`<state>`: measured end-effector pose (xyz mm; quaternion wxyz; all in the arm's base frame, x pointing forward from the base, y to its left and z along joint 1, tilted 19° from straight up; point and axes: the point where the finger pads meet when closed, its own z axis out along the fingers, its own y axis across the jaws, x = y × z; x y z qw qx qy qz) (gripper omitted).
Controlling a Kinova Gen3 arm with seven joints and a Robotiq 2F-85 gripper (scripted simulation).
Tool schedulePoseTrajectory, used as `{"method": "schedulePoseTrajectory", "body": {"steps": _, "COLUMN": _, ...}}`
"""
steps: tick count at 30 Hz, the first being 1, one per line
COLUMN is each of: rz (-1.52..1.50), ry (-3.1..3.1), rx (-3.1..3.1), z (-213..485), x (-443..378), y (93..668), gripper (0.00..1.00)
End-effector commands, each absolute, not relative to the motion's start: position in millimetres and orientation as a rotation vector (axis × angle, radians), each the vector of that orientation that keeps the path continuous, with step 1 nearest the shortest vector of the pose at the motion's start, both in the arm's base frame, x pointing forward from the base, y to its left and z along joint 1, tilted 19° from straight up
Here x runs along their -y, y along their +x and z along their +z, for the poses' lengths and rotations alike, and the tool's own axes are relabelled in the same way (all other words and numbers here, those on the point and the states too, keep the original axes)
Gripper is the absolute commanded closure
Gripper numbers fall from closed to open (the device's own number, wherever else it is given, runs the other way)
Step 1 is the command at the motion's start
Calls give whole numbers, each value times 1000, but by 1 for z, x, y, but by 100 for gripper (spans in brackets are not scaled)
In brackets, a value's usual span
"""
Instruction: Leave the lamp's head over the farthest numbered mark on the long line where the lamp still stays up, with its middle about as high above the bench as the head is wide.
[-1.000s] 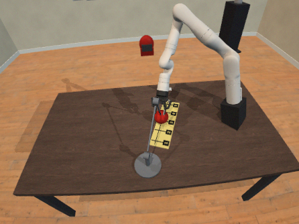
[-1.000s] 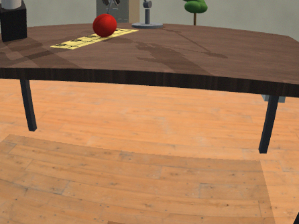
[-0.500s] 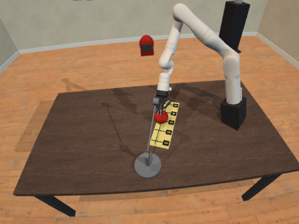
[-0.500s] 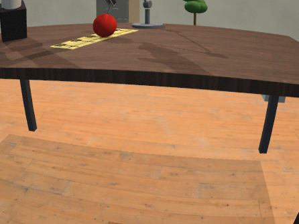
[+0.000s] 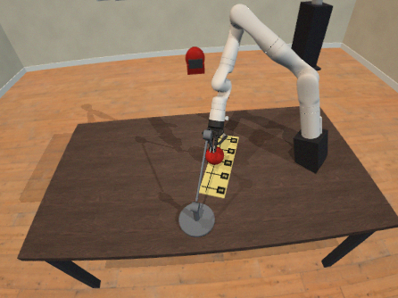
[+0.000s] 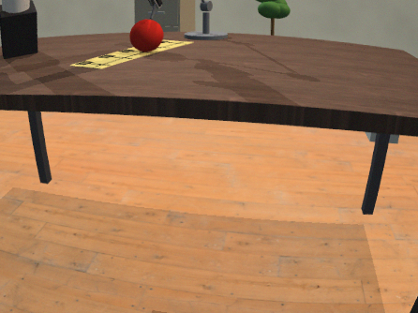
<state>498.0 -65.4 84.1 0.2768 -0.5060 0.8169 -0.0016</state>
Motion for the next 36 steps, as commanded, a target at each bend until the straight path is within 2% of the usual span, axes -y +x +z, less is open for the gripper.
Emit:
{"method": "schedulePoseTrajectory", "body": {"steps": 1, "rz": -5, "ry": -1374, "rx": -2178, "z": 91, "x": 52, "y": 503, "gripper": 100}}
{"method": "schedulePoseTrajectory", "body": {"steps": 36, "rz": -7, "ry": -1356, "rx": -2192, "z": 112, "x": 4, "y": 522, "gripper": 100}}
